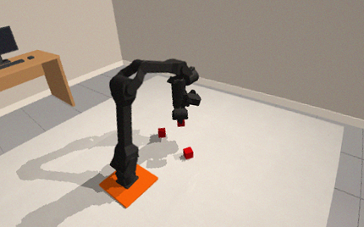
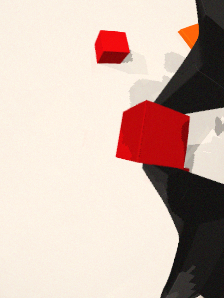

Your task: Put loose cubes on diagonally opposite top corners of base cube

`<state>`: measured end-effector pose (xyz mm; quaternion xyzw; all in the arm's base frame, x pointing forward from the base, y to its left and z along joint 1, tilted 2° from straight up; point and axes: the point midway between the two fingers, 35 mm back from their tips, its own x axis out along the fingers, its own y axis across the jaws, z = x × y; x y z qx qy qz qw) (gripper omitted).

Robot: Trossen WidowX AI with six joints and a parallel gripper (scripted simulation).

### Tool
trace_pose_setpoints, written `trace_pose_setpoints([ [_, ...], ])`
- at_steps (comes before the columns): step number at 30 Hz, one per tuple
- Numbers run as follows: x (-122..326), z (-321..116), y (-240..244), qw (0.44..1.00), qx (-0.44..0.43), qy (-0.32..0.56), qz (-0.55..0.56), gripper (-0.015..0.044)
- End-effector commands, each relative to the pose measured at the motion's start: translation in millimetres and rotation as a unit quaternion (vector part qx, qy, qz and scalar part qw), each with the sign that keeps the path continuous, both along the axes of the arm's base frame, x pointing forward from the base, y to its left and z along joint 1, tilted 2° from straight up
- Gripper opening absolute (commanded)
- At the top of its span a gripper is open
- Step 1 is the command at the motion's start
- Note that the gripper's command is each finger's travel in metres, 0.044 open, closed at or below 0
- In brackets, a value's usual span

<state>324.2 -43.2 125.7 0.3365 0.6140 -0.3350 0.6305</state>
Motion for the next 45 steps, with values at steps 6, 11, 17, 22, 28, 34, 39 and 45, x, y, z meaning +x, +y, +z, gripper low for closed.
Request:
trace_pose_setpoints([
  [6,-3,18,-1,1.000,-0.006,0.004,0.004,0.0105],
  [11,-5,25,-1,1.000,-0.007,0.007,0.006,0.0105],
  [17,-3,21,9,0.999,-0.007,0.008,0.047,0.0105],
  [22,-1,14,23,0.994,-0.007,0.008,0.107,0.0105],
  [28,0,5,41,0.984,-0.007,0.009,0.179,0.0105],
  [34,0,-3,58,0.968,-0.007,0.010,0.249,0.0105],
  [39,-1,-10,73,0.952,-0.007,0.010,0.307,0.0105],
  [45,-3,-19,91,0.927,-0.007,0.011,0.375,0.0105],
])
